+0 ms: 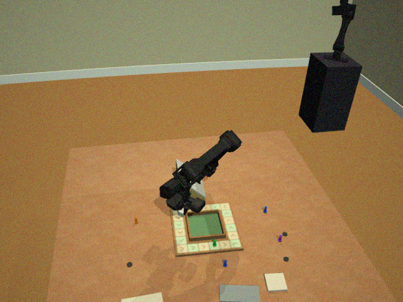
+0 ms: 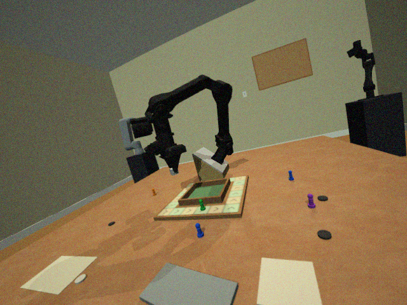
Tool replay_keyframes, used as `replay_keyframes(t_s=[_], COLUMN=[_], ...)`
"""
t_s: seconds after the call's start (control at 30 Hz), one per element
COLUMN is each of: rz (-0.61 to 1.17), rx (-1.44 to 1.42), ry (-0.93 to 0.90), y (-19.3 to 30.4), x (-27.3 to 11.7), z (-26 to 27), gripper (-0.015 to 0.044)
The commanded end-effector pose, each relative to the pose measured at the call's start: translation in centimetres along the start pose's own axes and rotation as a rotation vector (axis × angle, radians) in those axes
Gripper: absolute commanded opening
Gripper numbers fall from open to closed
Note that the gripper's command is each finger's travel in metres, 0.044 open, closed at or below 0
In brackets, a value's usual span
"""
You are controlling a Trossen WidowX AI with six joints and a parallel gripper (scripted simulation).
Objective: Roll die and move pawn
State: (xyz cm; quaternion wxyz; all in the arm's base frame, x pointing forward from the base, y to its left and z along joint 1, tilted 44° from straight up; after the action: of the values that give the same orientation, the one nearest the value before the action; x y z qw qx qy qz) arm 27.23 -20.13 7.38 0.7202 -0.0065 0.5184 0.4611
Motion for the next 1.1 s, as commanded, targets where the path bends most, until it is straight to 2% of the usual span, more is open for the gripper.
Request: replay_keyframes(t_s=[0.0,0.87,1.07], rz=[-0.004,0.029,0.027], rx=[0.102,0.820,0.861], ry=[-0.005,-0.012,-0.008], y=[0.9,7.4,7.9], x=[0.1,2.4,2.6], z=[1.0,6.0,6.3], gripper=[0.0000,0.0000,0.0000])
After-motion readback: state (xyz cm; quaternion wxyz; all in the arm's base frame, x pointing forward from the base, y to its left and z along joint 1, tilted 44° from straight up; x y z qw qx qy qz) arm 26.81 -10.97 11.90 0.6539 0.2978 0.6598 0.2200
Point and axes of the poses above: the point midway between the two fingers, 35 mm back from their tips, its own x axis out along the fingers, its own z axis across the jaws, y = z × x, the point moved 10 cm from there along -x, back along the fingers, and after that the axes turned 8 degrees about x, right-handed, at the moved point
